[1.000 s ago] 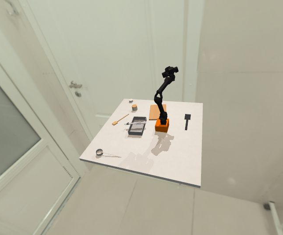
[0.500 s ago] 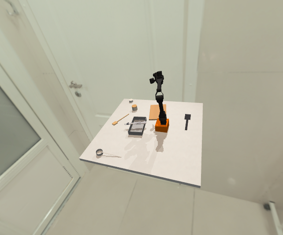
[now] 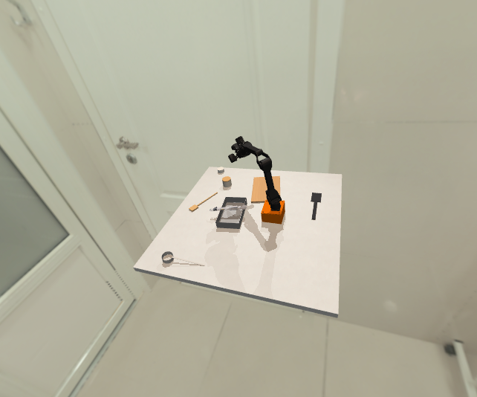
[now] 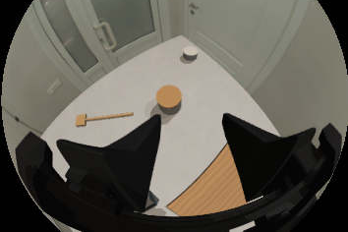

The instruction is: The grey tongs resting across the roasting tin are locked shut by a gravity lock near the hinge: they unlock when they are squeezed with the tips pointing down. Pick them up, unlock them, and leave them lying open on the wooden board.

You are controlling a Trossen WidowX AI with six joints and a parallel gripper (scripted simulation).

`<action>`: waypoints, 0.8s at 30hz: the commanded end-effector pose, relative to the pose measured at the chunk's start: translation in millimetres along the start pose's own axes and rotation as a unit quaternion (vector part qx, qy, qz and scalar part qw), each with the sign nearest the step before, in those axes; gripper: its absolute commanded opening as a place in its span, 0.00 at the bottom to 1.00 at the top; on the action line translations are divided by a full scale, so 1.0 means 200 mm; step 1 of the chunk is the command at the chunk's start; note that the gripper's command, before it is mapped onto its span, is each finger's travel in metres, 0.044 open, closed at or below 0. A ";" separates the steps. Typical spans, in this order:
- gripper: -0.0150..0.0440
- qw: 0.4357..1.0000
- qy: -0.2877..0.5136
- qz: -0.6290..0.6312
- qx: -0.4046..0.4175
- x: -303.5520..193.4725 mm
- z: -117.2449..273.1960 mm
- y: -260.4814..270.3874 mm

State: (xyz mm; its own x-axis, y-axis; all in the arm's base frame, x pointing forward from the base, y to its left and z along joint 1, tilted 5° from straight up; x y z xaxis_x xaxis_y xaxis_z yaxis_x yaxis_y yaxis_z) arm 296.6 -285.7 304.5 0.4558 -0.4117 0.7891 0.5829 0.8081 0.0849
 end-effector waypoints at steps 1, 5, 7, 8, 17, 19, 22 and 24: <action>0.69 0.997 0.071 0.034 0.014 -0.13 -0.14 0.28; 0.69 0.989 0.125 0.075 0.023 -0.27 -0.21 0.55; 0.69 0.982 0.152 0.106 0.025 -0.36 -0.23 0.68; 0.69 0.978 0.167 0.124 0.024 -0.41 -0.24 0.76; 0.69 0.917 0.257 0.306 0.000 -0.90 -0.18 1.34; 0.69 0.896 0.266 0.354 -0.010 -1.02 -0.13 1.45; 0.69 0.862 0.269 0.429 -0.026 -1.20 -0.04 1.59; 0.69 0.846 0.267 0.461 -0.033 -1.28 0.00 1.64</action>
State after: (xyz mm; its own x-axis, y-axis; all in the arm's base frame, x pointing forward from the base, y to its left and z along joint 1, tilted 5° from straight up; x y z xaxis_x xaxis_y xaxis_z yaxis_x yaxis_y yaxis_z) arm 385.5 52.2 144.1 0.9712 0.1421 0.1911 -0.0585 0.9202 -0.3871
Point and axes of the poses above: the point midway between the two fingers, 35 mm back from their tips, its own z axis back along the fingers, its own y axis across the jaws, x = y × z, the point moved 6 cm from there along z, back along the fingers, and after that the axes turned 1 degree about z, right-handed, at the moved point
